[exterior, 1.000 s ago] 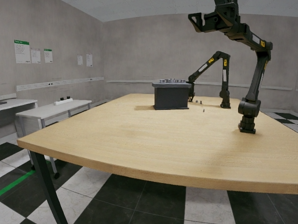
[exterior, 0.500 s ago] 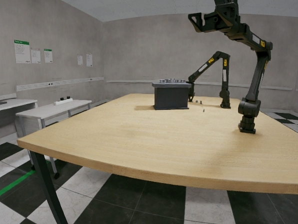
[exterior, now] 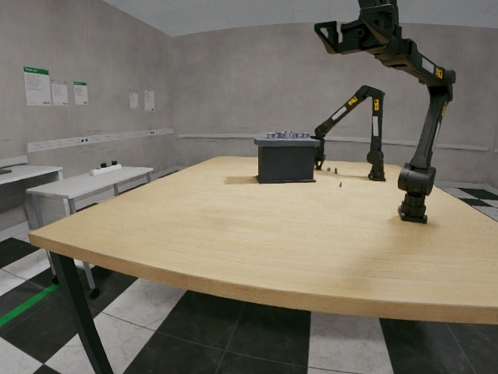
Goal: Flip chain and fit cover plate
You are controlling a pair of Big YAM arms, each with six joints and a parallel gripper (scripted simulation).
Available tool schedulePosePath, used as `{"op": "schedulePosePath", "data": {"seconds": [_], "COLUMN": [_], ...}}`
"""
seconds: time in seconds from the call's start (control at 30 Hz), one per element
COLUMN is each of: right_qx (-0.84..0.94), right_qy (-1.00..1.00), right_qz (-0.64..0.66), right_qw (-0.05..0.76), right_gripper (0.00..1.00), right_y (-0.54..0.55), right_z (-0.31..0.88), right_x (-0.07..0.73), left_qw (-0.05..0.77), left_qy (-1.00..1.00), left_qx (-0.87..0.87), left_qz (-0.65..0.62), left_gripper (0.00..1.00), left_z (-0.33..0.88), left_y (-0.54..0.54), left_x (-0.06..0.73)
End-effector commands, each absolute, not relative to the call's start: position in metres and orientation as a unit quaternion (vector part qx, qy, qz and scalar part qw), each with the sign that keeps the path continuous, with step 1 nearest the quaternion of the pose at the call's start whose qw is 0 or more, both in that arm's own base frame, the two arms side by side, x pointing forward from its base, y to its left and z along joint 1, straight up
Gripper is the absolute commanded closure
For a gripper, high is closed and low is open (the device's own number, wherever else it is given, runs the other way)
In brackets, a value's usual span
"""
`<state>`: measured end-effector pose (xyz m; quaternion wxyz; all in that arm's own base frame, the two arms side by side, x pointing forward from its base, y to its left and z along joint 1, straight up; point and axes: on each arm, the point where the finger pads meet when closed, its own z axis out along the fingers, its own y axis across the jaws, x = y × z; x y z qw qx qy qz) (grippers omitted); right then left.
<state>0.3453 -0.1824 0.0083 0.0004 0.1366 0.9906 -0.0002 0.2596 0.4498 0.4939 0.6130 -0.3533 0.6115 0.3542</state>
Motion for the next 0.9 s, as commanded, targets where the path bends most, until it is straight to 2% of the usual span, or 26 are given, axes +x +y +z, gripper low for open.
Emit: {"op": "schedulePosePath", "data": {"seconds": [0.0,0.87], "right_qx": [0.132,0.132], "right_qy": [0.991,0.991], "right_qz": [-0.005,-0.01], "right_qw": [0.013,0.026], "right_gripper": [0.79,0.79], "right_y": [-0.184,-0.189], "right_z": [0.017,0.054], "right_x": [0.354,0.365], "left_qw": [0.637,0.637], "left_qy": [0.587,0.587], "left_qx": [-0.339,-0.339], "left_qz": [0.366,0.366], "left_gripper": [0.0,0.0], "left_z": [0.534,0.534], "left_y": [0.445,0.445], "left_x": [0.26,0.26]}}
